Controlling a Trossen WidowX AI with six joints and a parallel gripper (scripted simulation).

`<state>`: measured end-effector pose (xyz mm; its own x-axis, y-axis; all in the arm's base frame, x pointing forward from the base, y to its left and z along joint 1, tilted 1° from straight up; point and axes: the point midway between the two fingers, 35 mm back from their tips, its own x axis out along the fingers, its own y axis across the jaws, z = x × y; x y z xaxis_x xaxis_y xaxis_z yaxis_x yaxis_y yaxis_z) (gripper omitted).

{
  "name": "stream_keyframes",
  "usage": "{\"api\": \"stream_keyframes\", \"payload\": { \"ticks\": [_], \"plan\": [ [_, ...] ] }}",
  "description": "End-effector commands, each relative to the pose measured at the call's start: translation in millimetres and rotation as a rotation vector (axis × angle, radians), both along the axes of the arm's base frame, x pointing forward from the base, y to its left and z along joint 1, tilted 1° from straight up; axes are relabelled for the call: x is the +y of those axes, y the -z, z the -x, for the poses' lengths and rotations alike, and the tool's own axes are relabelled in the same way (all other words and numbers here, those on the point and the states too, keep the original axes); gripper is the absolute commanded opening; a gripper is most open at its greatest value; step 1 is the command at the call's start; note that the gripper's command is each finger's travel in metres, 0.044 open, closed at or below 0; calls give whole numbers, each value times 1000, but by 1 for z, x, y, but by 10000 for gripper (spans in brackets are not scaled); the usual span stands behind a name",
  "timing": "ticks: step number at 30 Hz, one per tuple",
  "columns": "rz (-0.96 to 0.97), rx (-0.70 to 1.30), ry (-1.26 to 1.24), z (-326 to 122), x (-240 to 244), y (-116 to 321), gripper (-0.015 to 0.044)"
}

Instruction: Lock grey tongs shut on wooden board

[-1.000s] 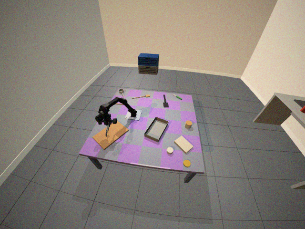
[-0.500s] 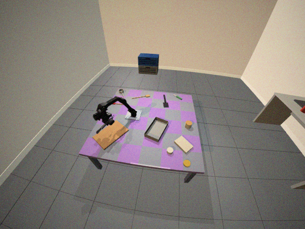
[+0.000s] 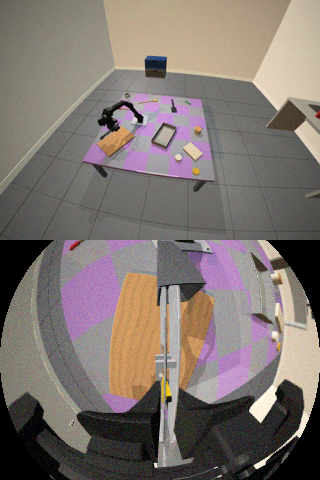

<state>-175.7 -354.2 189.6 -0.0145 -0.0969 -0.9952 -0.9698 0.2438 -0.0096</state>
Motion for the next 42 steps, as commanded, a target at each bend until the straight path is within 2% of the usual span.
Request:
{"api": "stream_keyframes", "payload": {
  "ticks": [1, 42],
  "plan": [
    [49, 7, 12, 1, -1, -1, -150],
    [559, 126, 35, 5, 3, 8, -150]
  ]
}}
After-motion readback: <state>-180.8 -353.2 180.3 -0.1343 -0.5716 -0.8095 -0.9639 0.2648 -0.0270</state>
